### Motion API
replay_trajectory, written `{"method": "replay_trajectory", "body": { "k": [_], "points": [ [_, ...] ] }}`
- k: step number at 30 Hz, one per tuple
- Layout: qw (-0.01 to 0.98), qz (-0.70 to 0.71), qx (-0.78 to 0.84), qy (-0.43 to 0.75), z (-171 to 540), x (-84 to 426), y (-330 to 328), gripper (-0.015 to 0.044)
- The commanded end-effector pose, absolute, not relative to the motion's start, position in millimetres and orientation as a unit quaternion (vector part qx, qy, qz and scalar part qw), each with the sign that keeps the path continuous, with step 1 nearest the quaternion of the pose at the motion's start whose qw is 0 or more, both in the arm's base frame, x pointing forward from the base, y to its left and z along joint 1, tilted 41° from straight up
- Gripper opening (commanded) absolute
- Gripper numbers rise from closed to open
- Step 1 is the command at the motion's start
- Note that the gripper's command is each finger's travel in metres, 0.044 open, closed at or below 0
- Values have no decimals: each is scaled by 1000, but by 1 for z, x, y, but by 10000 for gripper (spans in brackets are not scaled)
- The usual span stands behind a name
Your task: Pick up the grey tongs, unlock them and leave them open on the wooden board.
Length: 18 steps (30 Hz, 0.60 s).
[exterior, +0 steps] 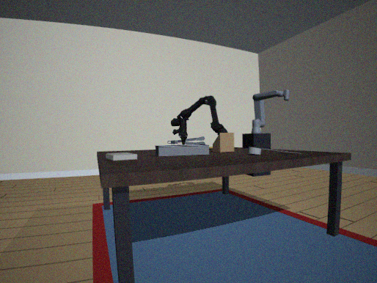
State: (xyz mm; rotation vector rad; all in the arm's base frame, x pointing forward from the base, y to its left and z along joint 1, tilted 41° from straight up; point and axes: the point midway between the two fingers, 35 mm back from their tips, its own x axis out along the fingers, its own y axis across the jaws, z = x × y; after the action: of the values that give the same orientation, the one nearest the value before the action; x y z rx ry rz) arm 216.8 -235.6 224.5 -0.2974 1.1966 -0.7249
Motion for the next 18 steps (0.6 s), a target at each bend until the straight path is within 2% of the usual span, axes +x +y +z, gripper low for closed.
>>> {"method": "replay_trajectory", "body": {
  "k": [1, 4, 10, 18],
  "points": [
    [755, -333, -136, 549, 225, 217, -236, 375],
    [755, -333, -136, 549, 225, 217, -236, 440],
    [756, -330, -131, 551, 220, 223, -226, 440],
    [755, -319, -115, 562, 195, 252, -148, 440]
  ]
}}
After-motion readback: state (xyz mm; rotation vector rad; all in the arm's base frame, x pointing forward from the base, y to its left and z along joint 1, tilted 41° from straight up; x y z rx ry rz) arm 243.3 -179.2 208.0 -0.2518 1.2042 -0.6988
